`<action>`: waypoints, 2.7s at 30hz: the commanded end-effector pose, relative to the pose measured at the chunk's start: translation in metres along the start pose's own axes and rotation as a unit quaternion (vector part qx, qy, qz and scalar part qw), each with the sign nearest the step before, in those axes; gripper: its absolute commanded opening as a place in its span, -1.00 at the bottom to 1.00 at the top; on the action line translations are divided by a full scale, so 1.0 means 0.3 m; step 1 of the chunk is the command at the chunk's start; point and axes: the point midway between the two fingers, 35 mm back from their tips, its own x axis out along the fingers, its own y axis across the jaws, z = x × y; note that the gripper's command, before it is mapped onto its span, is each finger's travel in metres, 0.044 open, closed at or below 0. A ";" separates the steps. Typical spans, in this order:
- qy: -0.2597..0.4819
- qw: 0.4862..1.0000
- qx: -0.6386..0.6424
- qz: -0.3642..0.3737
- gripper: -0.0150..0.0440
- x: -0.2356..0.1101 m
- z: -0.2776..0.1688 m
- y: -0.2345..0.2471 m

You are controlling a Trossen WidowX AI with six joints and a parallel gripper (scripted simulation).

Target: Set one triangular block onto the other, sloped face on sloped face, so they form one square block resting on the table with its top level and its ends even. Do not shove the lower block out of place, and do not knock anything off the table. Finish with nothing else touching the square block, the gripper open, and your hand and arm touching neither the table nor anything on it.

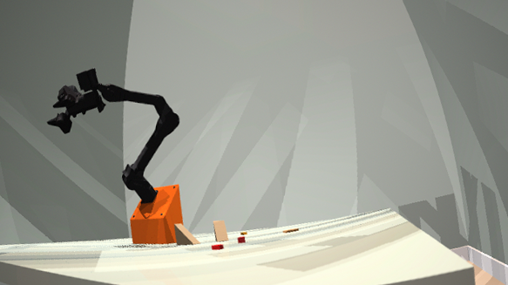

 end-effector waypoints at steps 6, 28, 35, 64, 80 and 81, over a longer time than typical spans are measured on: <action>0.045 0.991 0.058 0.111 1.00 0.114 -0.034 0.215; 0.227 0.854 0.061 0.464 1.00 -0.334 -0.188 1.205; 0.227 0.820 -0.049 0.523 1.00 -0.695 -0.340 1.326; -0.056 0.708 -0.076 0.700 1.00 -1.605 -1.198 0.829; -0.054 0.704 -0.081 0.704 1.00 -1.613 -1.225 0.877; -0.054 0.704 -0.082 0.704 1.00 -1.613 -1.226 0.882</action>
